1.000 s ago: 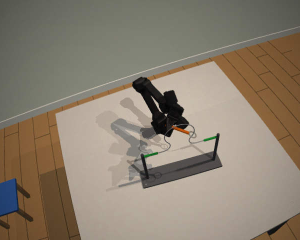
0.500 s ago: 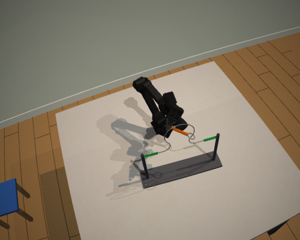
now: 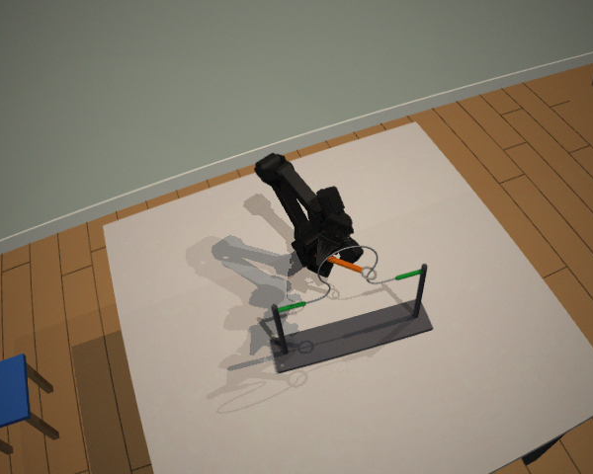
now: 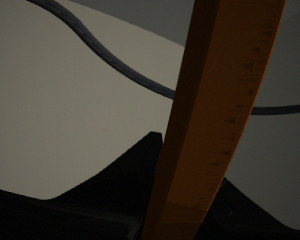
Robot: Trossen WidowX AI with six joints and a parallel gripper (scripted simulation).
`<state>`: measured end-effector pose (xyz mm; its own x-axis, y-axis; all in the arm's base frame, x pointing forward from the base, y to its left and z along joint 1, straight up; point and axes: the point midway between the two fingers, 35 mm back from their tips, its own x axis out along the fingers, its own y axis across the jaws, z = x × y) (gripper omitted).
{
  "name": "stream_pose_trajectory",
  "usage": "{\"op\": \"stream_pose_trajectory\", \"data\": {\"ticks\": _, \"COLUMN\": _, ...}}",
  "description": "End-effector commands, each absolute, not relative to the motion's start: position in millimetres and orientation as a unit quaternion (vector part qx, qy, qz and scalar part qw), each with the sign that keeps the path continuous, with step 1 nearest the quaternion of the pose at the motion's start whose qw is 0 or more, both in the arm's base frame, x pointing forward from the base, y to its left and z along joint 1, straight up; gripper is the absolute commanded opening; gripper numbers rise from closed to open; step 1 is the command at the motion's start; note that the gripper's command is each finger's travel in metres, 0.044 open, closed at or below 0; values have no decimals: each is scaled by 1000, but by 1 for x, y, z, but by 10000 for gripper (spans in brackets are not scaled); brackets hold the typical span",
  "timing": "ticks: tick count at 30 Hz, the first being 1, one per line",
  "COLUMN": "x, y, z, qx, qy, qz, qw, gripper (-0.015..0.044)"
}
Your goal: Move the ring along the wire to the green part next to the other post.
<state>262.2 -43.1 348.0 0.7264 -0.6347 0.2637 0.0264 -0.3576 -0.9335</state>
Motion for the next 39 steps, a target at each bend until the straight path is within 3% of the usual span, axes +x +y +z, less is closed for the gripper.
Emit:
{"op": "stream_pose_trajectory", "data": {"ticks": 1, "x": 262, "y": -47, "z": 334, "qx": -742, "qy": 211, "qz": -306, "qw": 558, "gripper": -150}}
{"op": "stream_pose_trajectory", "data": {"ticks": 39, "x": 274, "y": -35, "z": 212, "qx": -448, "qy": 256, "qz": -204, "qw": 832, "gripper": -150}}
